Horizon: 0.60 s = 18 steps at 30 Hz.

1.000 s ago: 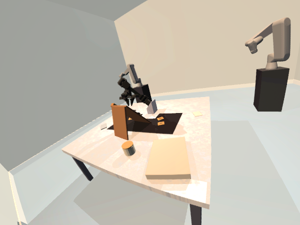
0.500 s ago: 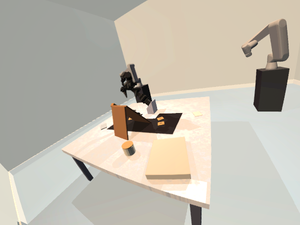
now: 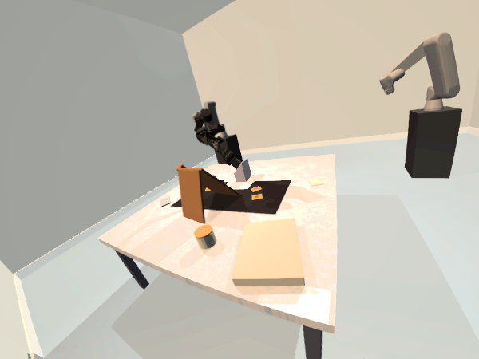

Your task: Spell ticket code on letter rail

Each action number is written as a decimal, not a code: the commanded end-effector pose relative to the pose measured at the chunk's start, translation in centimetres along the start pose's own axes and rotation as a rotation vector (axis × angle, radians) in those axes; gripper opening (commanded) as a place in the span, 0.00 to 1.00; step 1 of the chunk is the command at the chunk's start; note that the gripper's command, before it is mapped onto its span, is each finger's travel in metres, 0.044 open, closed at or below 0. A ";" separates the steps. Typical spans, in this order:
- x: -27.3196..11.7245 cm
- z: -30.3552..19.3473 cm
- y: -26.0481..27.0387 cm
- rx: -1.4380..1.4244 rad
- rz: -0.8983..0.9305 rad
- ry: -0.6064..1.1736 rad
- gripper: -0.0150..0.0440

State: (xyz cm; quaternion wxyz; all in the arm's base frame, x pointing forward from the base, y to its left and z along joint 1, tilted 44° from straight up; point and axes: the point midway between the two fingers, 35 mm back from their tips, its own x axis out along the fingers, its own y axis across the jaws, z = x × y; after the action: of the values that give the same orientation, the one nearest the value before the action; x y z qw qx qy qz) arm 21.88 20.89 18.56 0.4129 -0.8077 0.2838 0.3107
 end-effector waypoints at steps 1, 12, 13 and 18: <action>-0.1 0.1 0.1 -0.013 -0.003 -0.010 1.00; 1.1 -2.2 -0.1 0.256 0.014 0.018 0.83; 1.5 -3.1 -0.2 0.373 0.018 0.027 0.83; 3.5 -8.3 0.2 1.028 0.015 0.090 0.83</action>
State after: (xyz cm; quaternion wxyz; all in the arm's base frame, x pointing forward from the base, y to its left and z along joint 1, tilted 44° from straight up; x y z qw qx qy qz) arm 24.82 16.60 19.08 0.6135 -0.6625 0.3802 0.2003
